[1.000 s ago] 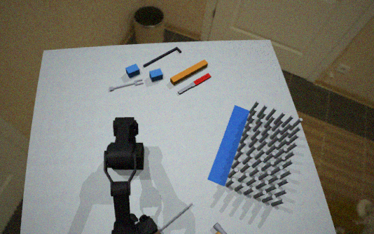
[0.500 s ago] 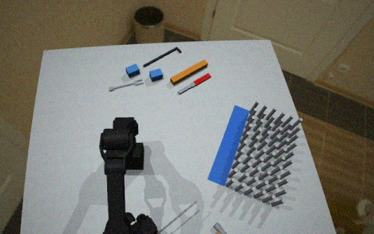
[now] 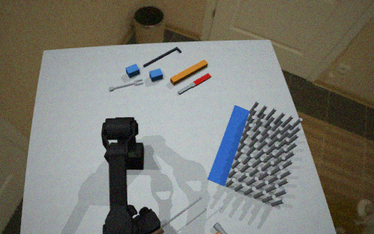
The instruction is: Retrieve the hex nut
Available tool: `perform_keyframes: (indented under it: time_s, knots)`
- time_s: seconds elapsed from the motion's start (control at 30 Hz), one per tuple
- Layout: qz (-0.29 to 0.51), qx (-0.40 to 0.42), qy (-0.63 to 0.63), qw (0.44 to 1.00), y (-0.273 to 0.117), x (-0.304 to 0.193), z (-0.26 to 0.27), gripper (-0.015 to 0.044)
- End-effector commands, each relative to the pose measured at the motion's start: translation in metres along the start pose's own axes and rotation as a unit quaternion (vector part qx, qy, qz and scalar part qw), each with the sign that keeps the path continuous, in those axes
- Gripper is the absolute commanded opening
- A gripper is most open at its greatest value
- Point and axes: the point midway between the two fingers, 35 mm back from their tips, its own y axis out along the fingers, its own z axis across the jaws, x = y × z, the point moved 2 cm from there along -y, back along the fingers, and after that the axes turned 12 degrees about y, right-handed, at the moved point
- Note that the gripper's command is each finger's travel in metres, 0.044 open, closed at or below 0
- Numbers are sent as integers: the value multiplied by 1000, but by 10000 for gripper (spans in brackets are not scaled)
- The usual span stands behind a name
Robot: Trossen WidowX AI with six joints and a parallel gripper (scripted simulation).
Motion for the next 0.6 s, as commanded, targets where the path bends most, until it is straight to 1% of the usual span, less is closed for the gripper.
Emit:
perform_keyframes:
  time_s: [0.0, 0.57]
  knots:
    - [13, -4, 22, 1000, -10, 22, 3, 0]
    - [78, -26, 135, 987, -21, 130, 29, 0]
